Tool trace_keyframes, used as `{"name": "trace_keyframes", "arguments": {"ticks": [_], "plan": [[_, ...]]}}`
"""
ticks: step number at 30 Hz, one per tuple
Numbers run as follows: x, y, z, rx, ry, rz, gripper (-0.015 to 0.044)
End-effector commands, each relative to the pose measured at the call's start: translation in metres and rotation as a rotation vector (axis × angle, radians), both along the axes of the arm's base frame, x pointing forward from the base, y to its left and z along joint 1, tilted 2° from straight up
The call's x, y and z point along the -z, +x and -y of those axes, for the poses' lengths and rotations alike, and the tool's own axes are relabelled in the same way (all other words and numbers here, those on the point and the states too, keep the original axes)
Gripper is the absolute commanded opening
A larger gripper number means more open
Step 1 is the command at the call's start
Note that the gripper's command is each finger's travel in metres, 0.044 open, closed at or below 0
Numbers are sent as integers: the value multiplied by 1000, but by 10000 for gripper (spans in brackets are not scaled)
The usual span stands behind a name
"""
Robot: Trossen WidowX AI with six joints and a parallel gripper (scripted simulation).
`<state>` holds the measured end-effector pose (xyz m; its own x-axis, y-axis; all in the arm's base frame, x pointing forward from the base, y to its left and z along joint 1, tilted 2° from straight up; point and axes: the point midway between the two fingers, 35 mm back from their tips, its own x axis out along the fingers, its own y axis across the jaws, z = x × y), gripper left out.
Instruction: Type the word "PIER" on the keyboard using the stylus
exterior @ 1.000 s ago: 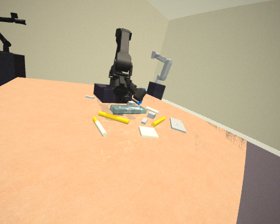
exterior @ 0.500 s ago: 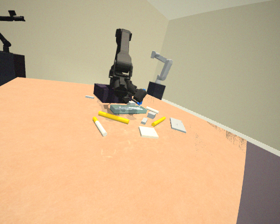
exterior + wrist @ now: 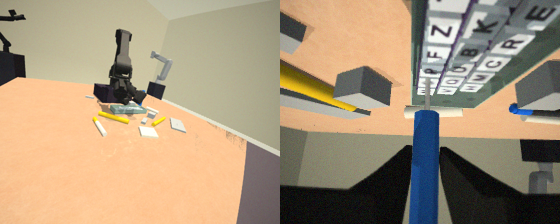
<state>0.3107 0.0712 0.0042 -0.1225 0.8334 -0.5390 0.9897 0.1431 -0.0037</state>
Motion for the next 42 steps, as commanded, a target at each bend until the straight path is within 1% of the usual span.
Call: {"name": "trace_keyframes", "arguments": {"ticks": [1, 29, 32, 39, 42], "plan": [[2, 0, 0, -1, 5, 2, 81], [9, 0, 0, -1, 5, 2, 81], [3, 0, 0, -1, 5, 2, 81], [-29, 0, -1, -1, 5, 2, 81], [-30, 0, -2, -1, 5, 2, 81]]}}
